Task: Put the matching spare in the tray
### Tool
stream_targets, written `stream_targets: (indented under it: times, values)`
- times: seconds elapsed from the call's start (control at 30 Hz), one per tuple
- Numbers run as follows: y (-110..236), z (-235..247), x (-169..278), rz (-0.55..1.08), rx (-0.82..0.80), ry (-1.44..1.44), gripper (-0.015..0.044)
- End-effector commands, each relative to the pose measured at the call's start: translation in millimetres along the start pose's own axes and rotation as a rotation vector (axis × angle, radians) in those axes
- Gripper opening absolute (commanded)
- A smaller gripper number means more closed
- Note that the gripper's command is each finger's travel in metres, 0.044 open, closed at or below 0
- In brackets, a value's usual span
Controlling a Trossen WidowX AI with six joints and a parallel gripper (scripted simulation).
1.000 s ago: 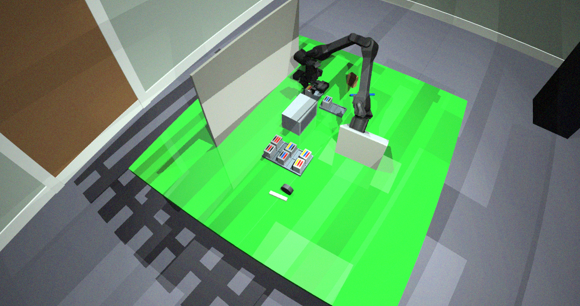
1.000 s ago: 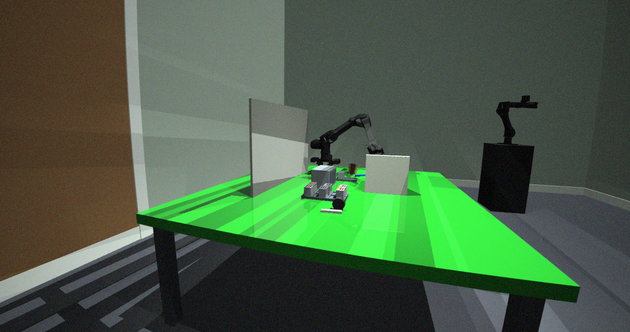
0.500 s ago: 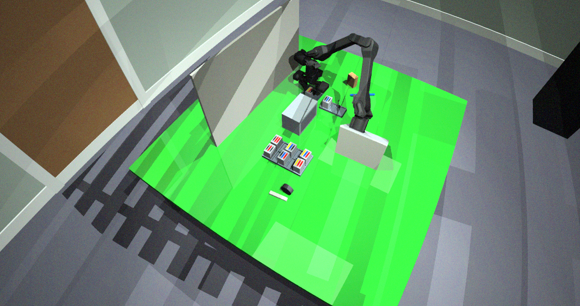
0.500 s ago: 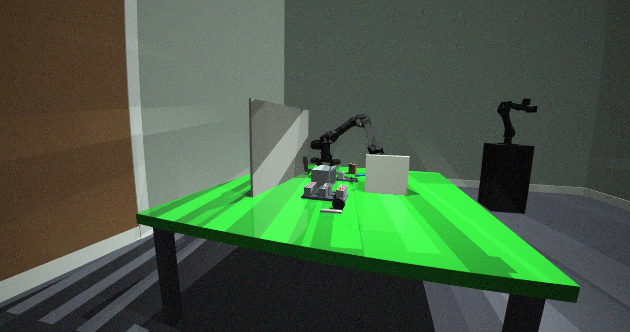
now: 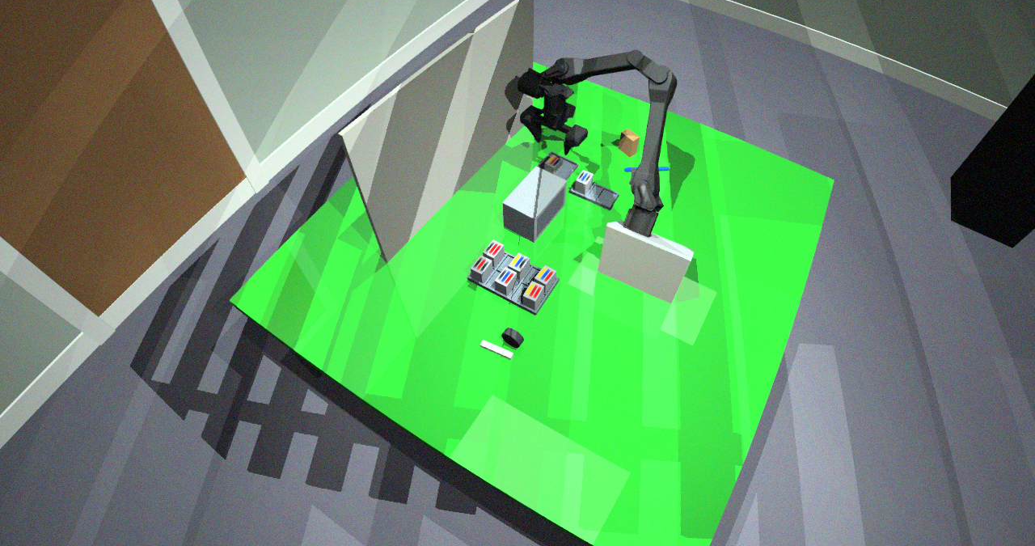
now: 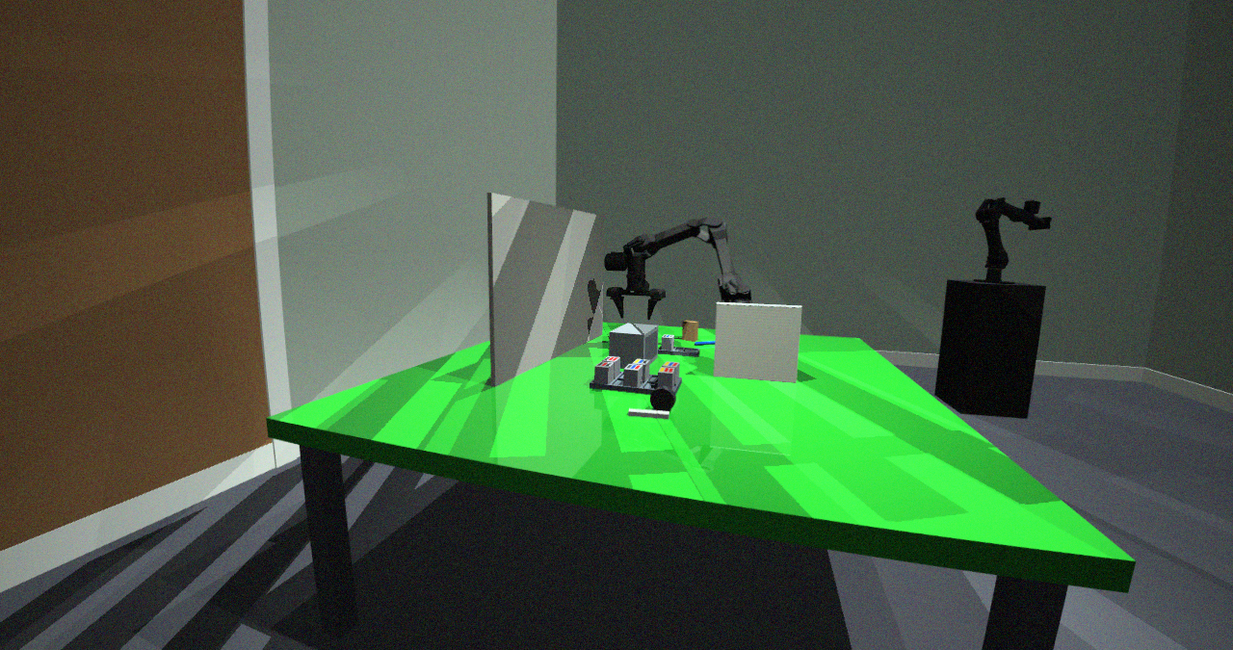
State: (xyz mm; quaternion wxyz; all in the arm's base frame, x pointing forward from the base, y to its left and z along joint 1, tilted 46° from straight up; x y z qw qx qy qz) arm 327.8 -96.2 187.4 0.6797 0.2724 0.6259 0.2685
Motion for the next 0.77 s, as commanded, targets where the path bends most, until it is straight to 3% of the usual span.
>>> stream_targets:
  times: [0.0,0.73]
  values:
    - [31.7,-4.8,-3.9,-0.010,-0.005,-0.011,0.0440]
    - [29.4,-2.4,-2.9,-0.004,-0.019,-0.007,0.0440]
Point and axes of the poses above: the point midway between the two fingers, 35 mm back from their tips, its own y axis back along the fingers, its own z axis across the jaws, x = y × z, the point moved 6 cm from there along y, back along the fingers, and after that the axes turned 2 degrees about y, right-handed, at the moved point
